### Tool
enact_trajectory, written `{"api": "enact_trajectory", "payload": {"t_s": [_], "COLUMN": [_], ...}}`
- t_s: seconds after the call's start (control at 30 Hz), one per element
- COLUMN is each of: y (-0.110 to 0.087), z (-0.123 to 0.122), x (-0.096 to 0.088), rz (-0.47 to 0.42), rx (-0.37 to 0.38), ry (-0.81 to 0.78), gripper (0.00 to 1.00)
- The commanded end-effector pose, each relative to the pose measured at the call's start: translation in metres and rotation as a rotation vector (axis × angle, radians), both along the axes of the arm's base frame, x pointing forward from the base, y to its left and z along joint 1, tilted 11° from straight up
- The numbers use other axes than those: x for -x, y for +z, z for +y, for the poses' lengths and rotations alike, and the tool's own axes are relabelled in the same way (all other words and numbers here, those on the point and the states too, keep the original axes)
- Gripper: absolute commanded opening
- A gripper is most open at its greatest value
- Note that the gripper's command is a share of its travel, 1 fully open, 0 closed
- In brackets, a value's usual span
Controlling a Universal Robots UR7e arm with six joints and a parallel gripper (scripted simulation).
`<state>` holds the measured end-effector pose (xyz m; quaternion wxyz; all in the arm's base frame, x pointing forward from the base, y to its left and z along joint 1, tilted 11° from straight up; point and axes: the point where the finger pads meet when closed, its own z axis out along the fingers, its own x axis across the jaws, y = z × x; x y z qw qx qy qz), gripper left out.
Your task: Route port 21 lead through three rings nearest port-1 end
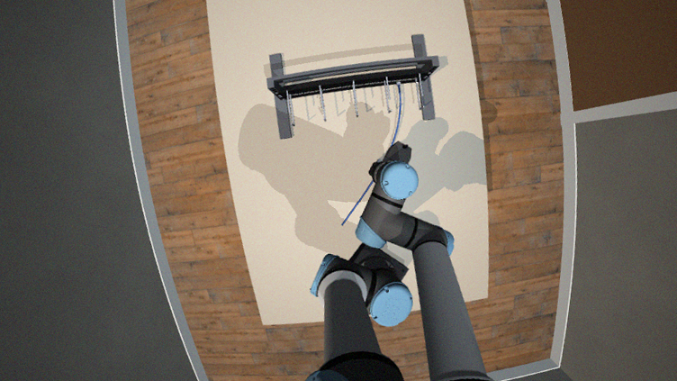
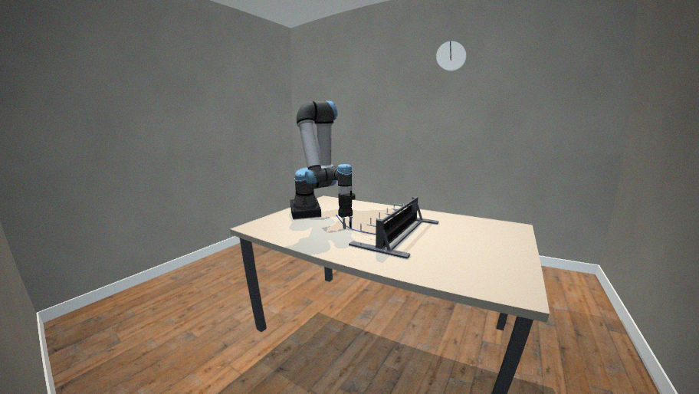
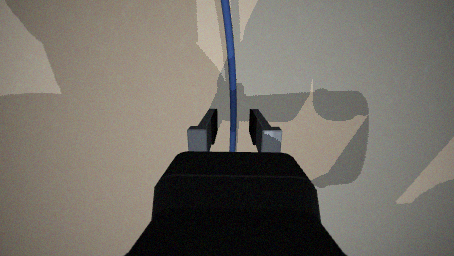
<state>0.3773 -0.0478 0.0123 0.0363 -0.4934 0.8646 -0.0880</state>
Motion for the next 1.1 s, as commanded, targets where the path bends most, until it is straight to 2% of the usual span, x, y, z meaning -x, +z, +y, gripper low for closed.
{"api": "enact_trajectory", "payload": {"t_s": [0.0, 0.97, 1.0, 1.07], "y": [0.0003, 0.0003, 0.0003, 0.0003], "z": [-0.0001, -0.0001, -0.0001, -0.0001], "x": [-0.0003, -0.0003, -0.0003, -0.0003], "rz": [-0.001, -0.001, -0.001, -0.001], "rx": [0.0, 0.0, 0.0, 0.0], "ry": [0.0, 0.0, 0.0, 0.0], "gripper": [0.67, 0.67, 0.0, 0.0]}}
